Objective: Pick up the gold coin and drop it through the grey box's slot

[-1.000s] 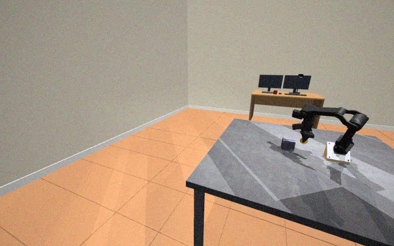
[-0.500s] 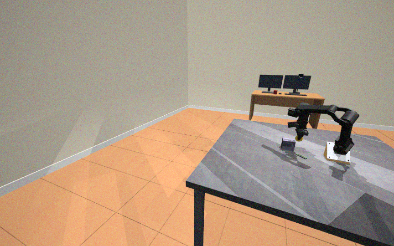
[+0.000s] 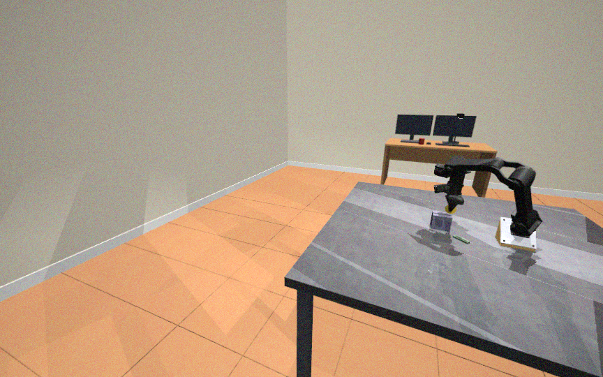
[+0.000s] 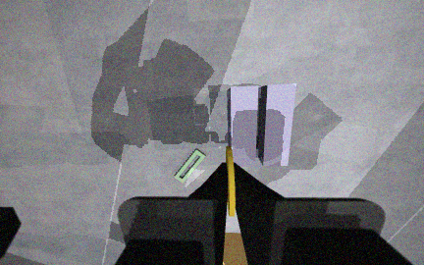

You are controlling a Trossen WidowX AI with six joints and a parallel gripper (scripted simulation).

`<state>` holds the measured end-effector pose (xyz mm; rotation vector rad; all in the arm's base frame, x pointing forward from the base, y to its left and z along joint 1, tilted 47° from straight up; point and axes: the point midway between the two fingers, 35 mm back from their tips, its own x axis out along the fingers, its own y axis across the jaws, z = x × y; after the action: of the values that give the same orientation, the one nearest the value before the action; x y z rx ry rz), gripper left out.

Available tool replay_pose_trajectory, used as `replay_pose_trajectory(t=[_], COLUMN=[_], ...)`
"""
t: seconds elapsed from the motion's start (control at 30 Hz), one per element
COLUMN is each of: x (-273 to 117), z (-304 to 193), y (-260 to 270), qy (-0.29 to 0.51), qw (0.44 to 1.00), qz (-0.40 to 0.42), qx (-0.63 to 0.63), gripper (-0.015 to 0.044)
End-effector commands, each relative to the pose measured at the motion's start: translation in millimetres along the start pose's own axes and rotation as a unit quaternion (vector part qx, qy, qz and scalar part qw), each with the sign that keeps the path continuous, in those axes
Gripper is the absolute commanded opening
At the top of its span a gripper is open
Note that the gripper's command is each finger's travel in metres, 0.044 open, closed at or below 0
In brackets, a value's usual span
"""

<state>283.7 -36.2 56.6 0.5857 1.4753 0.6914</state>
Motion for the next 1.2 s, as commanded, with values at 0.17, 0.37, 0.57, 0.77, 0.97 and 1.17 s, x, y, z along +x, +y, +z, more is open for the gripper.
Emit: replay_pose_trajectory(t=[0.17, 0.37, 0.57, 0.77, 0.97, 1.17], x=[0.3, 2.1, 2.9, 2.9, 3.0, 2.2], z=[15.9, 24.3, 20.6, 20.6, 21.7, 24.7], y=[-20.2, -33.0, -28.9, -28.9, -30.6, -34.9], qy=[-0.001, -0.002, -0.001, -0.001, -0.001, -0.001], qw=[1.0, 1.0, 1.0, 1.0, 1.0, 1.0], qz=[-0.004, -0.004, -0.001, -0.001, -0.001, -0.001], qx=[-0.006, -0.007, -0.002, -0.002, -0.003, -0.009], gripper=[0.0, 0.0, 0.0, 0.0, 0.0, 0.0])
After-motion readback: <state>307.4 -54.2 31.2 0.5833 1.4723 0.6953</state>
